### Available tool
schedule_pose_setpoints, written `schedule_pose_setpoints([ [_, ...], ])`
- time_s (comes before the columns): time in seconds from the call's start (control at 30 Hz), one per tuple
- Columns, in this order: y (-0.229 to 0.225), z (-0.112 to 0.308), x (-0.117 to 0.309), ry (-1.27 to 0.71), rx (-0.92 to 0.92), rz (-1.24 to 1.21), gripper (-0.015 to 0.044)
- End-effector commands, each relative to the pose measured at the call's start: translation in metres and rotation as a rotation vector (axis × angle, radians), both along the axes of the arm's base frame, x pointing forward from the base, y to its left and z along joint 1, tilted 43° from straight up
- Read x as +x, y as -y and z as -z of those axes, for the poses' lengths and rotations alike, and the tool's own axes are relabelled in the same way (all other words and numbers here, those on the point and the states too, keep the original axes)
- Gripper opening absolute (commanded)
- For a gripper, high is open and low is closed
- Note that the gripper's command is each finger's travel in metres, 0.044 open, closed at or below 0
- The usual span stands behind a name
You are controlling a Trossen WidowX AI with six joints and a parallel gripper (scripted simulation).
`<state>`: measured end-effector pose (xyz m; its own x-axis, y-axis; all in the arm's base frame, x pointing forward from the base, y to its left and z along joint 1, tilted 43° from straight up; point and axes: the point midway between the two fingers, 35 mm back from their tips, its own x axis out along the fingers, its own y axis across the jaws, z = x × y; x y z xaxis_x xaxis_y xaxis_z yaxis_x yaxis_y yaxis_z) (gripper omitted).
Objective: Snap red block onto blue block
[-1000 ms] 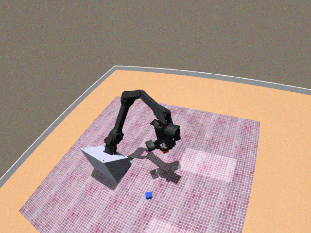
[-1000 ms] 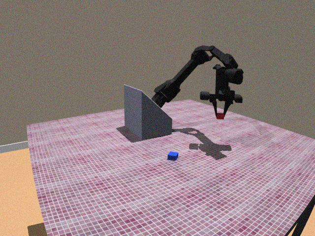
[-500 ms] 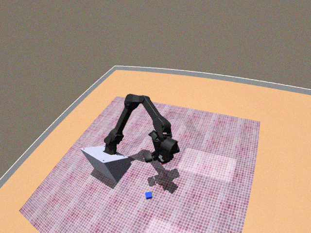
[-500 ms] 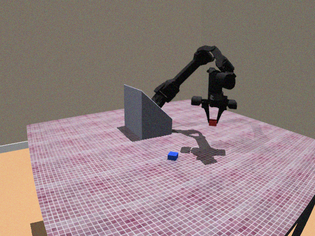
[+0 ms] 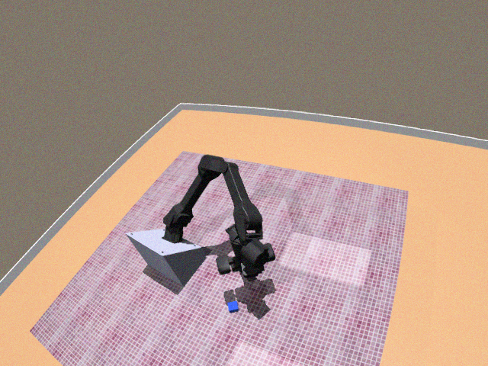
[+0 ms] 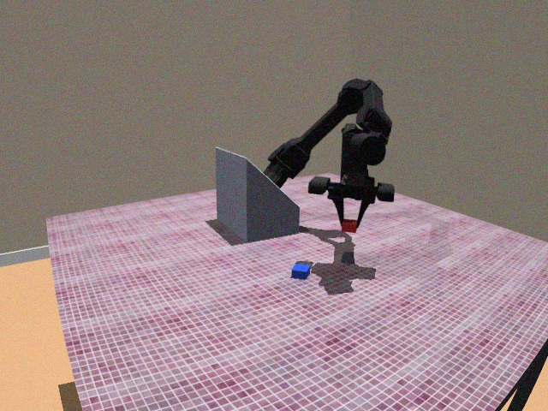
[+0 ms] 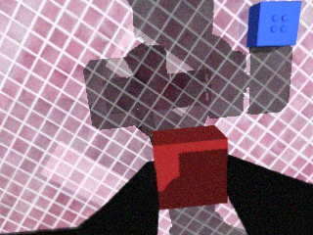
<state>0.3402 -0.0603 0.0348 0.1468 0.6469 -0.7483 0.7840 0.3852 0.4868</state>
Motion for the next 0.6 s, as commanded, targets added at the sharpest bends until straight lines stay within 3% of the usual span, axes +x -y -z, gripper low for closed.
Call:
schedule_pose_setpoints([
  [0.0, 0.011, 0.013, -0.001, -0.003, -0.006, 0.006, 0.0],
  [0.57, 0.052, 0.081, -0.018, -0.031, 0.009, 0.038, 0.0],
])
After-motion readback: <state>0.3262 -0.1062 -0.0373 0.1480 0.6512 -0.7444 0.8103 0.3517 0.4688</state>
